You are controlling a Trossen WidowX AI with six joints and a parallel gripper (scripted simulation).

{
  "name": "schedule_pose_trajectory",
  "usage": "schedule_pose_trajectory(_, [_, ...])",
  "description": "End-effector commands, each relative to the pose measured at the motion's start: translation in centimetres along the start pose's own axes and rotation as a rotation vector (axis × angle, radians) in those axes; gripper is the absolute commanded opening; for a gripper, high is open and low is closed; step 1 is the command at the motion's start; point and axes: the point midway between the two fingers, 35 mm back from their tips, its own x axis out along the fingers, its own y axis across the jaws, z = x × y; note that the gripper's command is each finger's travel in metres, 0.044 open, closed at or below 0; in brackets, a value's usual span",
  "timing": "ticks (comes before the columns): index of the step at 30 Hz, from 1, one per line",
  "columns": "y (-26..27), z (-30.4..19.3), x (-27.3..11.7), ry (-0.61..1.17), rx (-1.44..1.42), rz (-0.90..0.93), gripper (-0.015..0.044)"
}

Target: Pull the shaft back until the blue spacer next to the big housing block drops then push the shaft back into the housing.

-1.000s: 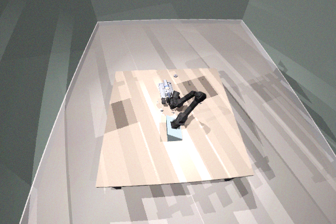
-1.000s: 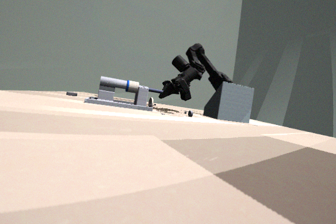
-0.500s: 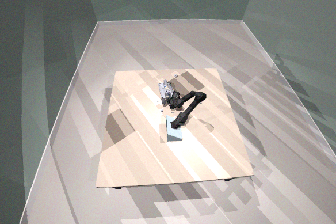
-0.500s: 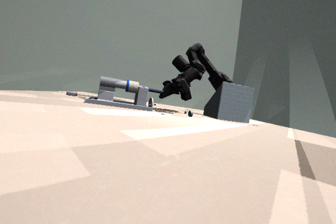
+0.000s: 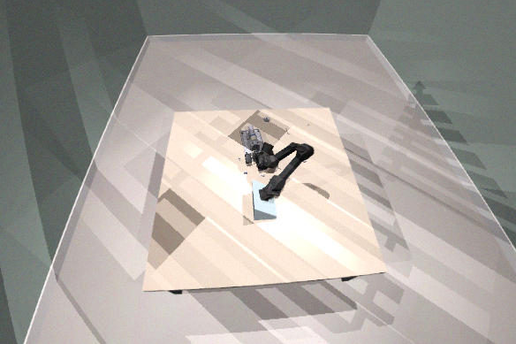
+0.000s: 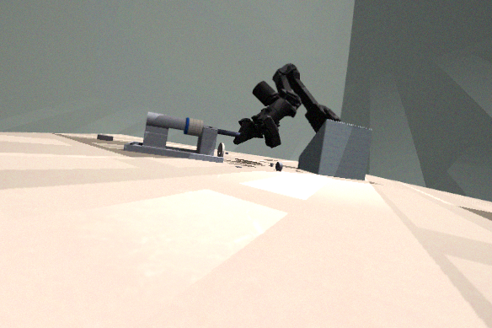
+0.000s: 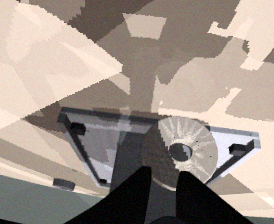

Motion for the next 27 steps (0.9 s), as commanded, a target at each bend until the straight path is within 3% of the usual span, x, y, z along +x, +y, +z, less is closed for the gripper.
schedule_pose_trajectory(1, [-0.05,0.06,-0.1,0.001,0.002,-0.001,0.0])
schedule_pose_trajectory(27, [-0.05,0.26,-0.29,0.001,0.002,-0.001,0.0])
